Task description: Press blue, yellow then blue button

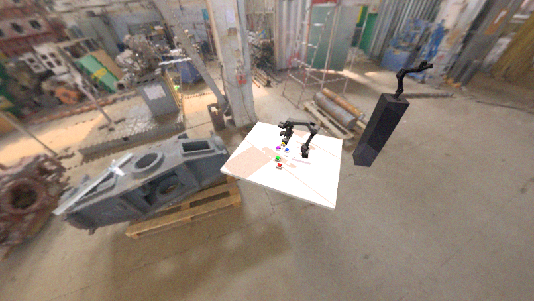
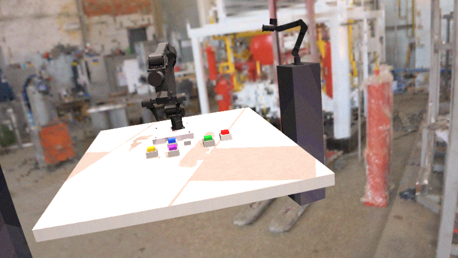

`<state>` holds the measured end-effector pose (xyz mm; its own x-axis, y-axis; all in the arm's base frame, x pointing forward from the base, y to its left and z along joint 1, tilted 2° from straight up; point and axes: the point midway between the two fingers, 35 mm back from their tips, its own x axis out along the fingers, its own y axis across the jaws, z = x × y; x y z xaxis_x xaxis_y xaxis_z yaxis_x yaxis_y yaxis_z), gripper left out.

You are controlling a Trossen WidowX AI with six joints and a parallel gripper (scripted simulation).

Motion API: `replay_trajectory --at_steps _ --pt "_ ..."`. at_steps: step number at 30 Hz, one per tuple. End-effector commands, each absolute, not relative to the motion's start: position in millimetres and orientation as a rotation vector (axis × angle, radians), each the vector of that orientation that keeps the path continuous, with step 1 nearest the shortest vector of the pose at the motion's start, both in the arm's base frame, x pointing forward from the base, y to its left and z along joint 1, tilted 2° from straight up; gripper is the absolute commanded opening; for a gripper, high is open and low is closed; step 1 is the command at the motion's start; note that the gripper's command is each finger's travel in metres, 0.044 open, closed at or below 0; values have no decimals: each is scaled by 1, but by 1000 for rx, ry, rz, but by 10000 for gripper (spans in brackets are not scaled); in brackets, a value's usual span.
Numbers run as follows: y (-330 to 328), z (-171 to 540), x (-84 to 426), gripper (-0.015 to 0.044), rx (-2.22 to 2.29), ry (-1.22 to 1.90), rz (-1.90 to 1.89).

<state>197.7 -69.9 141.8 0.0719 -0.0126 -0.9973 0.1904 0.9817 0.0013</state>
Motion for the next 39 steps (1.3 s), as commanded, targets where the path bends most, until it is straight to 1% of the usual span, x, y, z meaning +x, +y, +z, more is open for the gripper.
replay_trajectory --at_steps 1,2,4,9,16,17,28,39 --pt "-67 139 194 400 118 1520 -137" --pt "-67 139 194 400 118 1520 -137" --pt "-67 131 195 348 118 1519 -137" --pt "-68 79 197 216 119 1520 -137" --pt "-68 77 197 32 119 1520 -137" --pt "-68 77 197 20 119 1520 -137" --pt "-68 77 197 20 119 1520 -137" --pt "-68 59 198 20 119 1520 -137"
